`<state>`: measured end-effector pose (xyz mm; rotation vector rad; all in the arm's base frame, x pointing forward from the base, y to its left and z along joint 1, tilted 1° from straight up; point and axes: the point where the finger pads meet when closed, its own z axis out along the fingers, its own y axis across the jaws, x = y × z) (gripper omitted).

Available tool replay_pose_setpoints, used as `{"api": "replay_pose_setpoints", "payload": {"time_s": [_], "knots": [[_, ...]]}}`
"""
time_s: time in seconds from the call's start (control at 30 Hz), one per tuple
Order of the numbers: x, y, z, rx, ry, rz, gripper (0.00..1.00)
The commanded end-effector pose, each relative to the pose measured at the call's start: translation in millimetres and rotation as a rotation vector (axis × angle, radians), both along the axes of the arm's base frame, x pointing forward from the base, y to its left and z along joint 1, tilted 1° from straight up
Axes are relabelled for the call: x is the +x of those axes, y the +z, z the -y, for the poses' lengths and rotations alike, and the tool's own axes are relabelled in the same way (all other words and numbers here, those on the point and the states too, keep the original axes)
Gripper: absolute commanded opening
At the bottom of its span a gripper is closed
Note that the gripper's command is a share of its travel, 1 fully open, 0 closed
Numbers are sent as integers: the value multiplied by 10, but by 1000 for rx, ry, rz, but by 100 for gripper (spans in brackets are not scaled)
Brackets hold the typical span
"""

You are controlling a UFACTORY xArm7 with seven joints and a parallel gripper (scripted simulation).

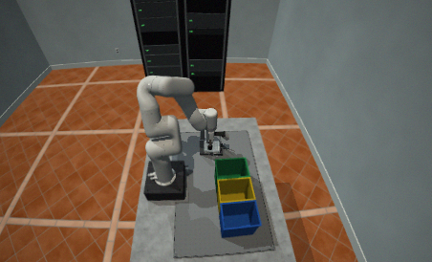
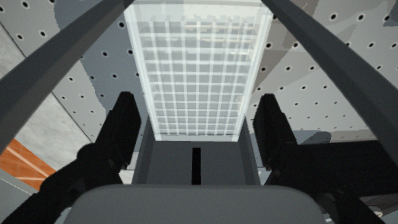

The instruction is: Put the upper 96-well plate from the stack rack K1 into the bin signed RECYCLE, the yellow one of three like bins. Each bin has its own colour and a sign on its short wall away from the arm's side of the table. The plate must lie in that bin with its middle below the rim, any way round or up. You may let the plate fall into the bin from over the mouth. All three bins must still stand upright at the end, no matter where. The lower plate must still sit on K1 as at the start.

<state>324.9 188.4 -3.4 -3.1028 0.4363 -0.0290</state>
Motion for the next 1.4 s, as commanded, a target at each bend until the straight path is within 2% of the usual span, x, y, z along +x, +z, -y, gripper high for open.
{"api": "replay_pose_setpoints", "payload": {"time_s": [0.0, 1.37], "knots": [[11, 7, -6, 2, 0, 2, 100], [15, -193, -7, 2, 0, 2, 100]]}}
